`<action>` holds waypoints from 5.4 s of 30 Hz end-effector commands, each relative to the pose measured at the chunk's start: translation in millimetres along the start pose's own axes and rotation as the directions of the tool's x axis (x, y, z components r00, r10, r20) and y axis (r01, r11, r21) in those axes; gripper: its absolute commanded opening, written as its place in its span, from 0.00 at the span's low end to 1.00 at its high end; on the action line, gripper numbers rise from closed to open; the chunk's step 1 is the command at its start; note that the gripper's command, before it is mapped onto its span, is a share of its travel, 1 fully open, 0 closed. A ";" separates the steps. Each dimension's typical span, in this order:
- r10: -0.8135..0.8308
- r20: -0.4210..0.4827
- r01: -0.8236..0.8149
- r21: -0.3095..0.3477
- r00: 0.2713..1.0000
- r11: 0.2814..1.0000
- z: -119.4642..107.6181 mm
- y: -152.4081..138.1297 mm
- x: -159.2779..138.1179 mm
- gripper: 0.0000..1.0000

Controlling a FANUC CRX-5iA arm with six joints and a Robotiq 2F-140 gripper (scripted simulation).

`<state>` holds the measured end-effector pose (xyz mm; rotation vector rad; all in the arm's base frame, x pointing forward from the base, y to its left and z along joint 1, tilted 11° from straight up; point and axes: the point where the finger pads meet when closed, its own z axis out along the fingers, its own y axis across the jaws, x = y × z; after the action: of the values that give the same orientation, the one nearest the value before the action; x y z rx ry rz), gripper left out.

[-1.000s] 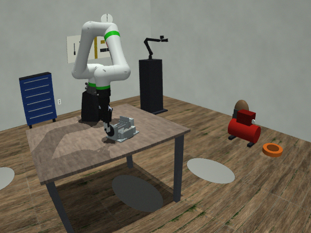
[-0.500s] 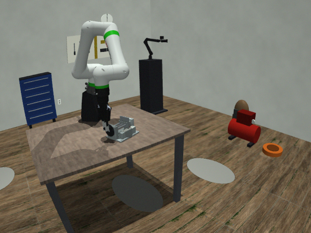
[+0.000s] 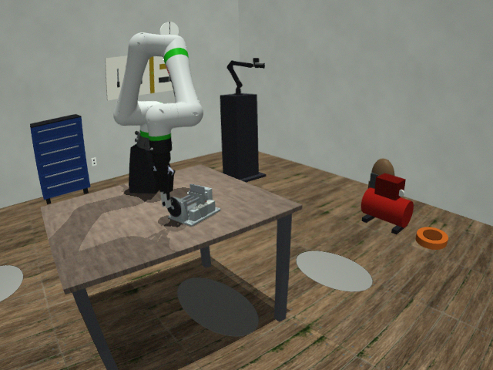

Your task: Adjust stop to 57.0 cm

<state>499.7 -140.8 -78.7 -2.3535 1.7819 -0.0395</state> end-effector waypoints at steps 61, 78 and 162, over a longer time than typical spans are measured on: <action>0.000 0.000 0.000 0.000 1.000 1.000 20.6 24.7 0.1 0.04; 0.000 0.000 0.000 0.000 1.000 1.000 24.4 25.8 0.1 0.04; 0.000 0.000 0.000 0.000 1.000 1.000 28.3 26.5 0.1 0.33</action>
<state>478.3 -143.9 -111.0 -2.3536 1.7820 -0.0391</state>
